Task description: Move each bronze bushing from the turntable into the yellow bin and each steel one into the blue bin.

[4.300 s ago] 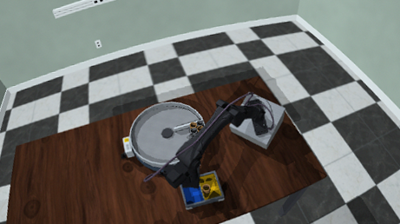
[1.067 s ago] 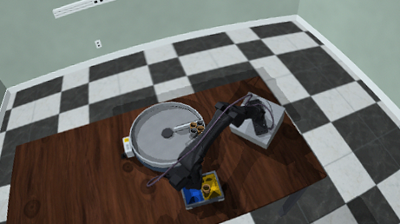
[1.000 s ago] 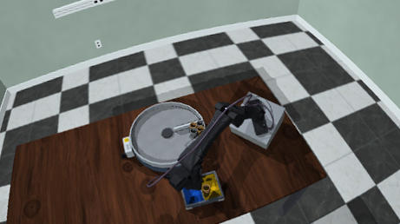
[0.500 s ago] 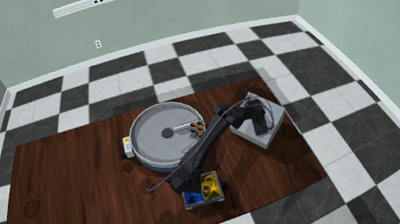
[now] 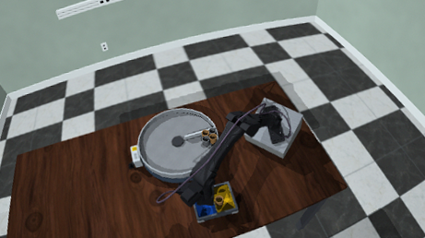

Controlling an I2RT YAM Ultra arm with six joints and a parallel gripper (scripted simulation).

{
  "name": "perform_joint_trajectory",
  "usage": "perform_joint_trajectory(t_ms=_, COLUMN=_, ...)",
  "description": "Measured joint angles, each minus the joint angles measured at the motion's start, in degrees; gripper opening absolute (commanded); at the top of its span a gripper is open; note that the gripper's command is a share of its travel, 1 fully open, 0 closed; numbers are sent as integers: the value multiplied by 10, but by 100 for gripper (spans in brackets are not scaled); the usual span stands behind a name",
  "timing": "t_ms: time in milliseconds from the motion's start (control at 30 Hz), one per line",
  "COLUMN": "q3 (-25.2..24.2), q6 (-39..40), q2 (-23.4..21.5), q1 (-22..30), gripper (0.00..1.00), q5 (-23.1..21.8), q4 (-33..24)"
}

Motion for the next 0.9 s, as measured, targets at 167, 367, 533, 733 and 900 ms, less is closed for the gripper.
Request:
perform_joint_trajectory(t_ms=167, q3=0, q6=0, q2=0, q1=0, gripper=0, q5=0, q4=0)
perform_joint_trajectory(t_ms=367, q3=0, q6=0, q2=0, q1=0, gripper=0, q5=0, q4=0)
perform_joint_trajectory(t_ms=533, q3=2, q6=0, q2=1, q1=0, gripper=0, q5=0, q4=-2)
perform_joint_trajectory(t_ms=733, q3=11, q6=0, q2=8, q1=0, gripper=0, q5=0, q4=-4)
perform_joint_trajectory(t_ms=900, q3=15, q6=0, q2=8, q1=0, gripper=0, q5=0, q4=-4)
